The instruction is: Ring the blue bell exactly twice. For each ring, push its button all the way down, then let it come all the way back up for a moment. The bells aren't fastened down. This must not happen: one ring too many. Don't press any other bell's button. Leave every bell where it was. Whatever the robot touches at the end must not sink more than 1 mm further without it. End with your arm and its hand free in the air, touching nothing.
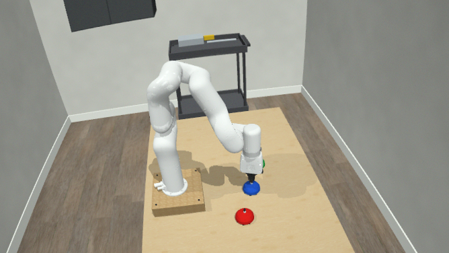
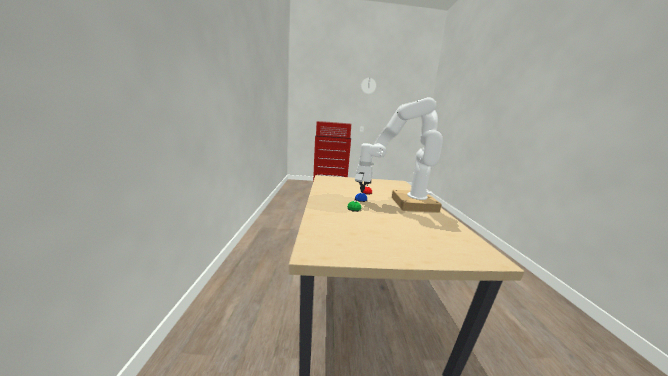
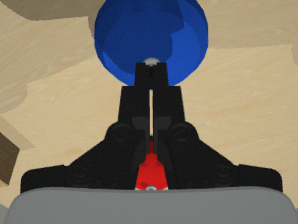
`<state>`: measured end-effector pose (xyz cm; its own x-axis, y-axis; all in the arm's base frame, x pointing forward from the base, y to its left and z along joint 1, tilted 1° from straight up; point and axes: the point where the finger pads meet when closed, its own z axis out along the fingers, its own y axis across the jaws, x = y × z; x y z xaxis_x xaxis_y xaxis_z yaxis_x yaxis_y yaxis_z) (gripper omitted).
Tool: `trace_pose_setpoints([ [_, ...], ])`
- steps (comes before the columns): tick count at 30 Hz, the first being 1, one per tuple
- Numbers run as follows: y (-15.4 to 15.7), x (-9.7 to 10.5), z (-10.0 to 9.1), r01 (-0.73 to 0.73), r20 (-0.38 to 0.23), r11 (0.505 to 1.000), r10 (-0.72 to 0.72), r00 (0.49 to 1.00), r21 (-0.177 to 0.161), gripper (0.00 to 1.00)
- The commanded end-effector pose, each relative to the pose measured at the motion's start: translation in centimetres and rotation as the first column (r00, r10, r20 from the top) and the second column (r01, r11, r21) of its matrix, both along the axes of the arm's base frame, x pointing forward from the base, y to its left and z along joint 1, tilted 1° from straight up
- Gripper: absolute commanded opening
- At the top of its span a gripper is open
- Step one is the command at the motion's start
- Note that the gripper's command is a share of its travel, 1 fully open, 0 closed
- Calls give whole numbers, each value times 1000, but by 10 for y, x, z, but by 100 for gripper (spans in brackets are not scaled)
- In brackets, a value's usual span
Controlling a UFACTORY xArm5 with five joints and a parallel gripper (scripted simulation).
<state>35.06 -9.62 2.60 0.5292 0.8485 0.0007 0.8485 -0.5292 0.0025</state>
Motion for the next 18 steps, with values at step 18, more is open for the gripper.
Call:
trace_pose_setpoints([
  [18,0,1,-3,0,3,1000,0,1000,-1,0],
])
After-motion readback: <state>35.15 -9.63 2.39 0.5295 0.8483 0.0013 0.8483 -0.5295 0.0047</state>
